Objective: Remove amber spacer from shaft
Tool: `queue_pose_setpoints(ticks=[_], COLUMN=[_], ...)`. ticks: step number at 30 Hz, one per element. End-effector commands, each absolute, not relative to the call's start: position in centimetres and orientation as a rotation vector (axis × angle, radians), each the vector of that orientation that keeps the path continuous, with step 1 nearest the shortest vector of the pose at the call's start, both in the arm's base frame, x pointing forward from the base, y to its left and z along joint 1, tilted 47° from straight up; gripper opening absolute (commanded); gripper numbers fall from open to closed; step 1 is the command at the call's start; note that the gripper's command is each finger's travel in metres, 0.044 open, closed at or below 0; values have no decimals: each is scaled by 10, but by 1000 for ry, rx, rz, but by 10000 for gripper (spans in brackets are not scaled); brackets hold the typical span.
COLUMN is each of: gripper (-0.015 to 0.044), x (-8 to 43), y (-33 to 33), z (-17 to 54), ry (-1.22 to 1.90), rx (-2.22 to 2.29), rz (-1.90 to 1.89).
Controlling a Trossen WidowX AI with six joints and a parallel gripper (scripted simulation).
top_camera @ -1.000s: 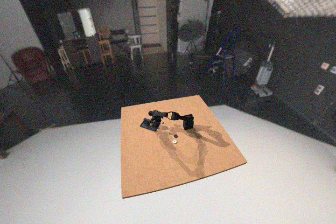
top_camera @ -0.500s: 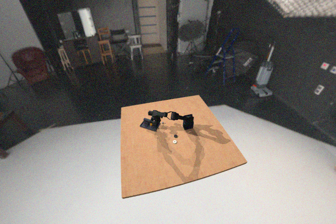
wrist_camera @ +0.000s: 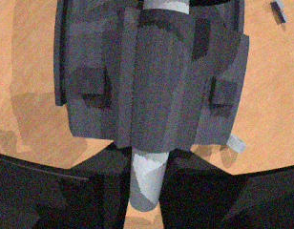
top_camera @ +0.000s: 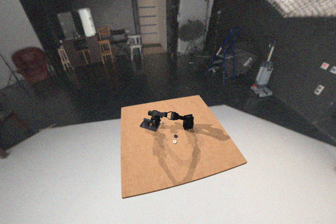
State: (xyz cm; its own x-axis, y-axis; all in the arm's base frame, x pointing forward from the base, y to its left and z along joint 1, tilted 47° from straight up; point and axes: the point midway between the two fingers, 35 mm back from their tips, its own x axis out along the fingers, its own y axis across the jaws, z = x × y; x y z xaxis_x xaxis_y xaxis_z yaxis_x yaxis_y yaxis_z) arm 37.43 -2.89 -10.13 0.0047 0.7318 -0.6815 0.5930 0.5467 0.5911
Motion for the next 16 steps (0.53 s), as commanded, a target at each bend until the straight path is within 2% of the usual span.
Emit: queue_pose_setpoints(ticks=[1,16], gripper=[0,394], x=[377,375], y=[-32,-41], z=[-102,-91], ry=[1666,1674], rx=[1117,1123], rz=[151,154])
